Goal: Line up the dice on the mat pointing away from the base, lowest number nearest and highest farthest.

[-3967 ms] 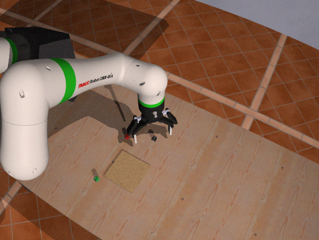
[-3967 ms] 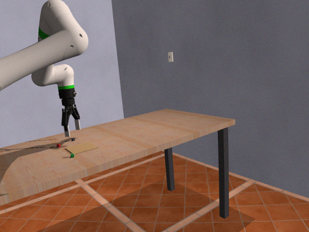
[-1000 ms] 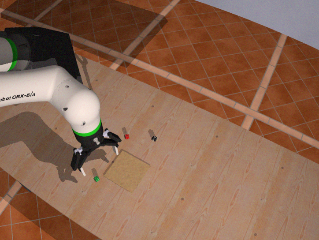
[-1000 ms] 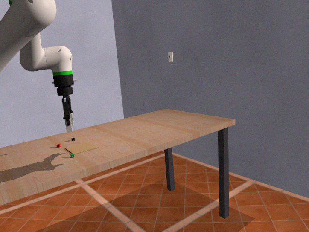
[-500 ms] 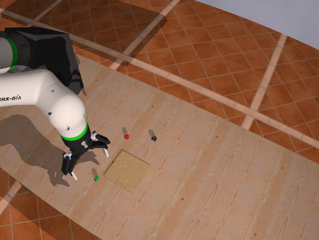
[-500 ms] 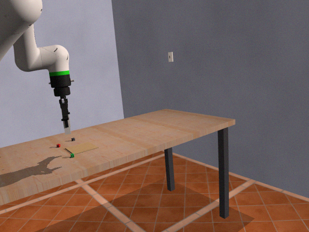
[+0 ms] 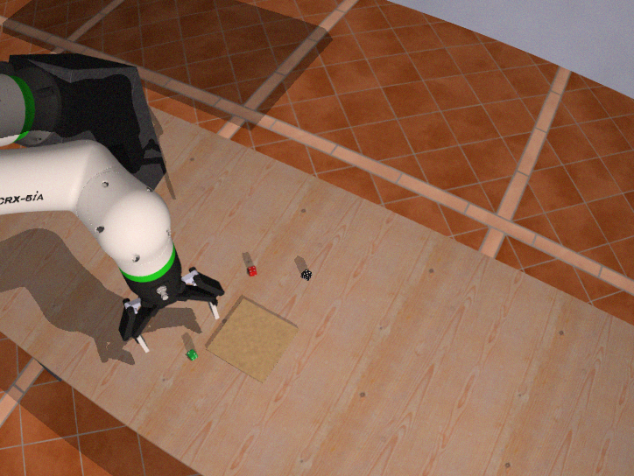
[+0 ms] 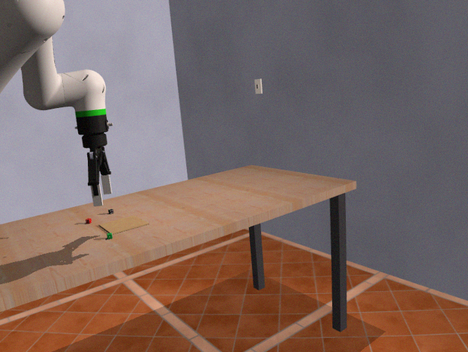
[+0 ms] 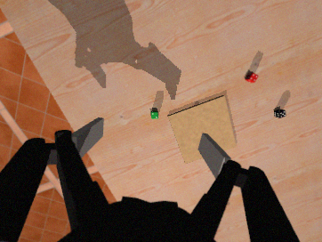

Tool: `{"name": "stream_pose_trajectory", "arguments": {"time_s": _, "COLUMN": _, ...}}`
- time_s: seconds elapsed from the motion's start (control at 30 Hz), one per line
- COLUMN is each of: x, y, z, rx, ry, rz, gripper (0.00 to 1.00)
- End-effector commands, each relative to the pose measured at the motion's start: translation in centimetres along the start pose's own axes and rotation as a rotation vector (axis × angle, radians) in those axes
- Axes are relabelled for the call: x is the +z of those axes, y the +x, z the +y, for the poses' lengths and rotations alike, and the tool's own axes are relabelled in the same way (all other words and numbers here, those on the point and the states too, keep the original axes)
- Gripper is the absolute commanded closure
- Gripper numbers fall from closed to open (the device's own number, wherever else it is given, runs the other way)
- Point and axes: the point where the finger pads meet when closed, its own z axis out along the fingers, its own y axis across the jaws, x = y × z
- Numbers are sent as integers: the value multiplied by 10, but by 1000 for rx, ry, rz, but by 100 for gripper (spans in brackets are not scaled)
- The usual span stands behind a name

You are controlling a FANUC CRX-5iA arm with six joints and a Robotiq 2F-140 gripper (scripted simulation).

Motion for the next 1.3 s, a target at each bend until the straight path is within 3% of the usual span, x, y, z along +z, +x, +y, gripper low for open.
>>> {"name": "stream_pose_trajectory", "arguments": {"time_s": 0.0, "x": 4, "y": -1, "z": 1, "rx": 174, "ry": -1, "rz": -10, "gripper": 0}}
{"name": "stream_pose_trajectory", "arguments": {"time_s": 0.33, "x": 13, "y": -2, "z": 1, "rx": 551, "ry": -2, "rz": -10, "gripper": 0}}
{"name": "stream_pose_trajectory", "arguments": {"time_s": 0.43, "x": 14, "y": -2, "z": 1, "rx": 581, "ry": -2, "rz": -10, "gripper": 0}}
{"name": "stream_pose_trajectory", "arguments": {"time_s": 0.9, "x": 28, "y": -1, "z": 1, "rx": 1154, "ry": -5, "rz": -8, "gripper": 0}}
{"name": "stream_pose_trajectory", "arguments": {"time_s": 1.27, "x": 34, "y": -1, "z": 1, "rx": 1366, "ry": -6, "rz": -6, "gripper": 0}}
